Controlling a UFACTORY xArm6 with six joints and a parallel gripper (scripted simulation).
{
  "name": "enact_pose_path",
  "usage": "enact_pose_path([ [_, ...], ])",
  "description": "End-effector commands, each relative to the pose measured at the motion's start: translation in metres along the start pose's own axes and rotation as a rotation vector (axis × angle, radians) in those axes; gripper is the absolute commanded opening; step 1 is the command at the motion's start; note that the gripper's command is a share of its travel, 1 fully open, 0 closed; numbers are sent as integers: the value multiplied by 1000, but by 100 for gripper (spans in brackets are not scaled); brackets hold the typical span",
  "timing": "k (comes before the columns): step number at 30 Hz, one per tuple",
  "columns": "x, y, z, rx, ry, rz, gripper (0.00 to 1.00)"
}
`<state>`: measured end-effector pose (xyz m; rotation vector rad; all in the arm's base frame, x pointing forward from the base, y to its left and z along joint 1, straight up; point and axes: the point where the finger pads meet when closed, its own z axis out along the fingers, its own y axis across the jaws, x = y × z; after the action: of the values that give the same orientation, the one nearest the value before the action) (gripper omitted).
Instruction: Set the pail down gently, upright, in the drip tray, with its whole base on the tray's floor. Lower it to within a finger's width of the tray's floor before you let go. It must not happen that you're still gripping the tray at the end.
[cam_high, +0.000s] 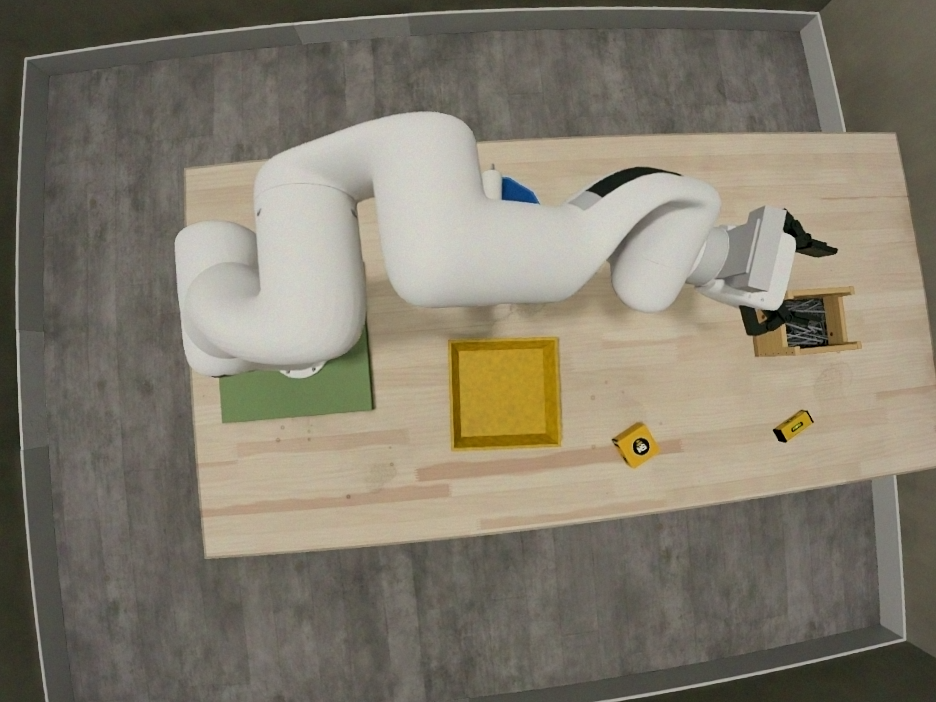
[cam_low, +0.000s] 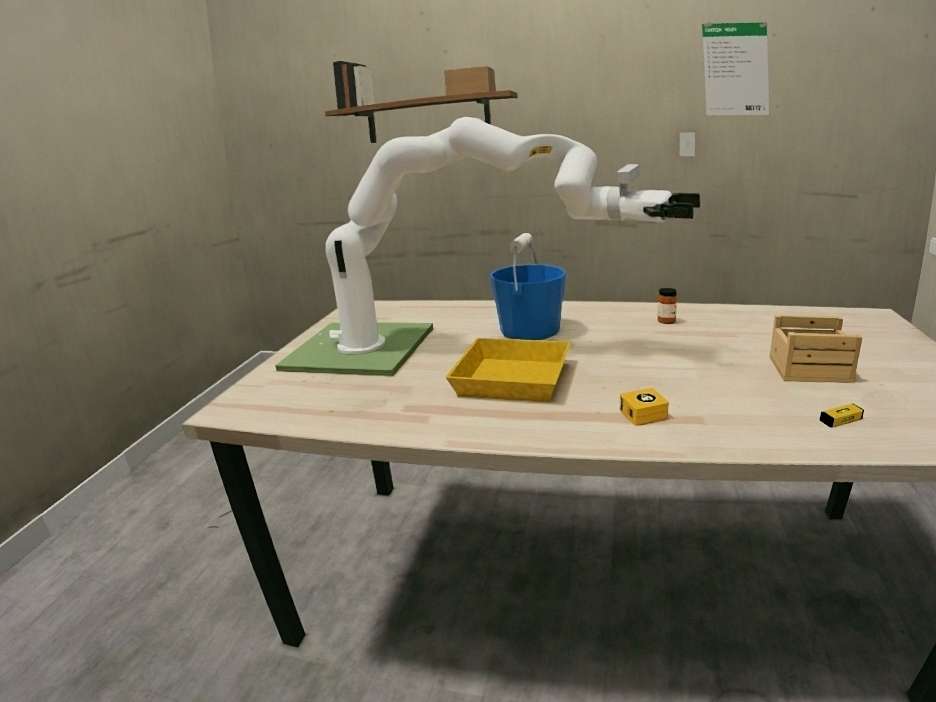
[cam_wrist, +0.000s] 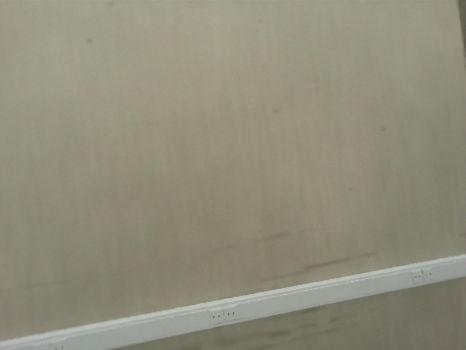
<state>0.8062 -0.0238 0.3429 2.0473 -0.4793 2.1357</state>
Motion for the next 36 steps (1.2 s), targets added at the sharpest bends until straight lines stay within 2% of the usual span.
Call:
enact_pose_path([
  [1, 16, -1, -6, -52, 9, 61, 100],
  [4, 34, 1, -19, -136, 7, 168, 100],
  [8, 47, 6, -33, -222, -8, 268, 100],
  [16, 57, 19, -69, -399, -73, 452, 100],
  [18, 57, 19, -69, -399, -73, 452, 100],
  [20, 55, 24, -88, -478, -117, 525, 100],
  [25, 49, 29, -115, -577, -188, 611, 100],
  [33, 28, 31, -172, -745, -352, 743, 100],
  [35, 28, 31, -172, -745, -352, 743, 100],
  [36, 21, 30, -189, -787, -403, 773, 100],
])
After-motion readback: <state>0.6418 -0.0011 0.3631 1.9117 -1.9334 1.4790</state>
